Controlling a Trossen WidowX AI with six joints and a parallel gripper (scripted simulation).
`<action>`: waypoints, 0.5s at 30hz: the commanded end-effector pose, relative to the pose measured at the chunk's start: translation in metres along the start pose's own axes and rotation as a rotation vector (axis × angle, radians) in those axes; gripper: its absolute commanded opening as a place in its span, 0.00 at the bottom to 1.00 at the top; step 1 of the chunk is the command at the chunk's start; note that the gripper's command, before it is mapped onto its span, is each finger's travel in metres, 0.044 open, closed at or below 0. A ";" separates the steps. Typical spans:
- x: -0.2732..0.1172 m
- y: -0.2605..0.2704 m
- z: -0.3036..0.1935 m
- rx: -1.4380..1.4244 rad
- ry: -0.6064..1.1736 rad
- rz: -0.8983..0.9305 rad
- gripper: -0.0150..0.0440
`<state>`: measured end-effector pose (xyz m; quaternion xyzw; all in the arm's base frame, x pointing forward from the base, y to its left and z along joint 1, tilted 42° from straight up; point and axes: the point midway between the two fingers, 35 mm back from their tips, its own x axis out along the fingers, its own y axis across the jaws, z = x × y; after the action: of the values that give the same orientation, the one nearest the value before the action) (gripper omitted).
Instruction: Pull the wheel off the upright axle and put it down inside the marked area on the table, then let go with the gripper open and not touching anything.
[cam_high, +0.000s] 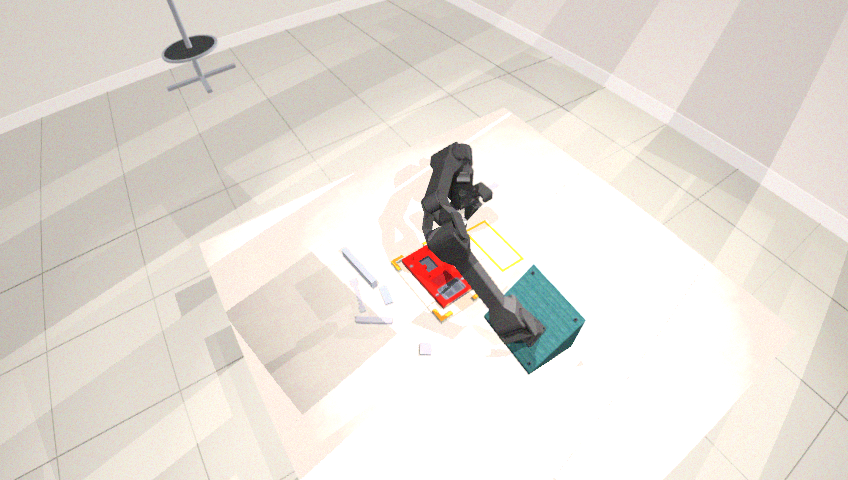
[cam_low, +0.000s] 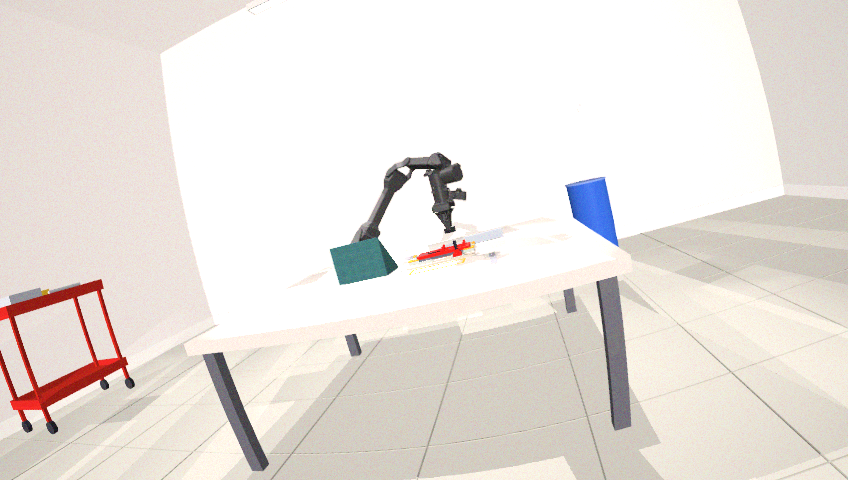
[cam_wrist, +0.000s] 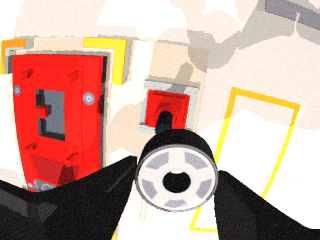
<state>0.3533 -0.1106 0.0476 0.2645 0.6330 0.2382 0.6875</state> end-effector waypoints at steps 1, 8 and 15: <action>-0.002 -0.019 -0.010 0.011 0.001 -0.004 0.25; -0.005 -0.051 -0.030 0.011 0.001 -0.009 0.25; -0.007 -0.080 -0.052 0.009 0.001 -0.008 0.25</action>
<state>0.3100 -0.1648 0.0039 0.2648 0.6343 0.2324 0.6882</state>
